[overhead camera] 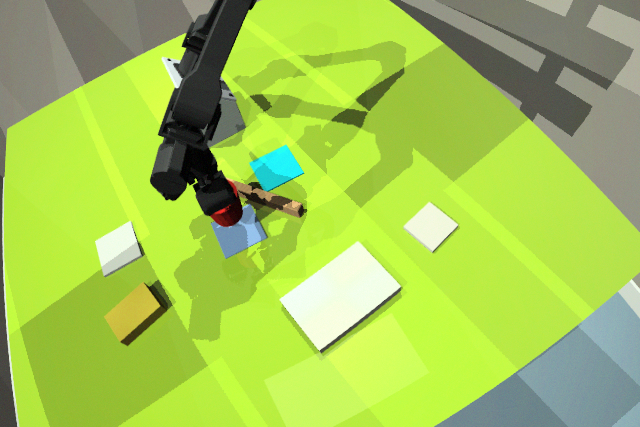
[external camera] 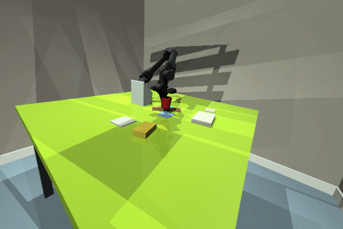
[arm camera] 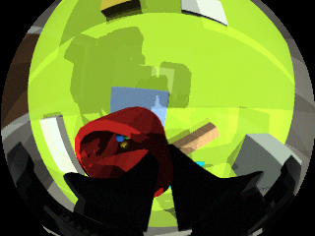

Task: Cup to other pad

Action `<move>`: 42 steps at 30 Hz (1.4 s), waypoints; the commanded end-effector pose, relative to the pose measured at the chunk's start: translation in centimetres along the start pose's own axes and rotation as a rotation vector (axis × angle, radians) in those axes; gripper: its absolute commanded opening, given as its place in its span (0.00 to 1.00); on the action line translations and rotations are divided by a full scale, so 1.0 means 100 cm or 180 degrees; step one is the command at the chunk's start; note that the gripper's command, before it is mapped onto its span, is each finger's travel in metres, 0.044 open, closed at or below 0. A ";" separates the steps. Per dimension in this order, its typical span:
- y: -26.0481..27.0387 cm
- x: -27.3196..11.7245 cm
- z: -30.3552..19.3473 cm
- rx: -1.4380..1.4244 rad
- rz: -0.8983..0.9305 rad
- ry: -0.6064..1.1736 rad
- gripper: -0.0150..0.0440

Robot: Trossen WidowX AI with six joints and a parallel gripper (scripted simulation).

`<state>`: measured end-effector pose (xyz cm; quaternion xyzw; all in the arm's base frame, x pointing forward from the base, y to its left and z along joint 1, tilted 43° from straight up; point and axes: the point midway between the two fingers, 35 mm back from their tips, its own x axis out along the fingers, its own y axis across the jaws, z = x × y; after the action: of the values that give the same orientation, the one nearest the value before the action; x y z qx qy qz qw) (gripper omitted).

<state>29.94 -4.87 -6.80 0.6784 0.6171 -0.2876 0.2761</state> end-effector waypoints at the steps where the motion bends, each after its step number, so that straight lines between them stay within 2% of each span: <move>1: 0.000 0.000 0.000 0.0001 -0.0002 0.0000 0.25; 12: -0.002 0.000 -0.003 0.0000 -0.0002 -0.0001 0.25; 42: -0.031 -0.002 -0.049 -0.0012 -0.0007 -0.0004 0.25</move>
<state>27.37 -1.59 -3.80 0.6757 0.6189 -0.2878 0.2787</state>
